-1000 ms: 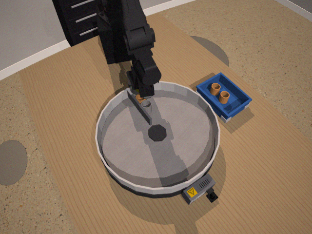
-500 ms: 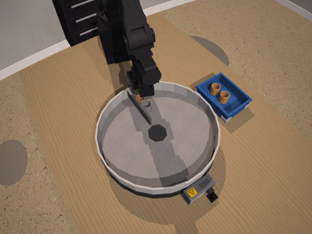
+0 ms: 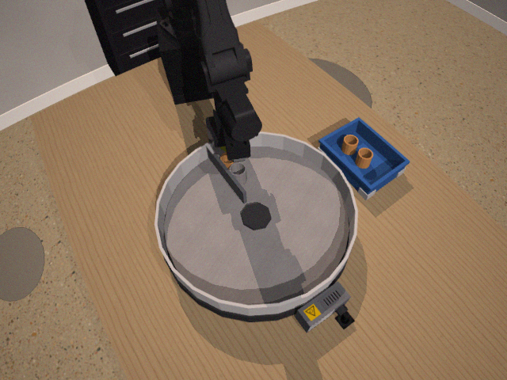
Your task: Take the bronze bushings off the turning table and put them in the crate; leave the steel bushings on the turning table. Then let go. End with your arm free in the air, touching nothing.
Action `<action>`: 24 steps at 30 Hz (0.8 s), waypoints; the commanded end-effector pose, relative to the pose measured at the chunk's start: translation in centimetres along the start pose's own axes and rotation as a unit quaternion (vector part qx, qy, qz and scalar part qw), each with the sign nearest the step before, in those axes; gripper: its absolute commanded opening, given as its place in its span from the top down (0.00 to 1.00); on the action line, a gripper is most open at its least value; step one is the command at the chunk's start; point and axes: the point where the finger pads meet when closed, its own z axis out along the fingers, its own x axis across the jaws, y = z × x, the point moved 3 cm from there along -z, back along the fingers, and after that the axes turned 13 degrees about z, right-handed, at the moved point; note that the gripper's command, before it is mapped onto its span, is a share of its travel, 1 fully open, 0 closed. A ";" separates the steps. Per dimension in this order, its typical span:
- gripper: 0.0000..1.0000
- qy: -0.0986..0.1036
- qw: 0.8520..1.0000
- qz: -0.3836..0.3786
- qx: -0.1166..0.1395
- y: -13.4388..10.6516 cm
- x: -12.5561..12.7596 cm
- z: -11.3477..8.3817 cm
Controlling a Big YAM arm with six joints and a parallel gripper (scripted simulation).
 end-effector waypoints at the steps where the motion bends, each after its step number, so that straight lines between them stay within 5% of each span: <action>1: 0.86 0.016 0.999 0.001 -0.039 2.9 0.7 -1.4; 4: 0.86 0.009 1.000 0.000 -0.023 2.2 0.4 -0.3; 24: 0.86 0.011 1.000 0.000 -0.028 2.3 0.5 -0.7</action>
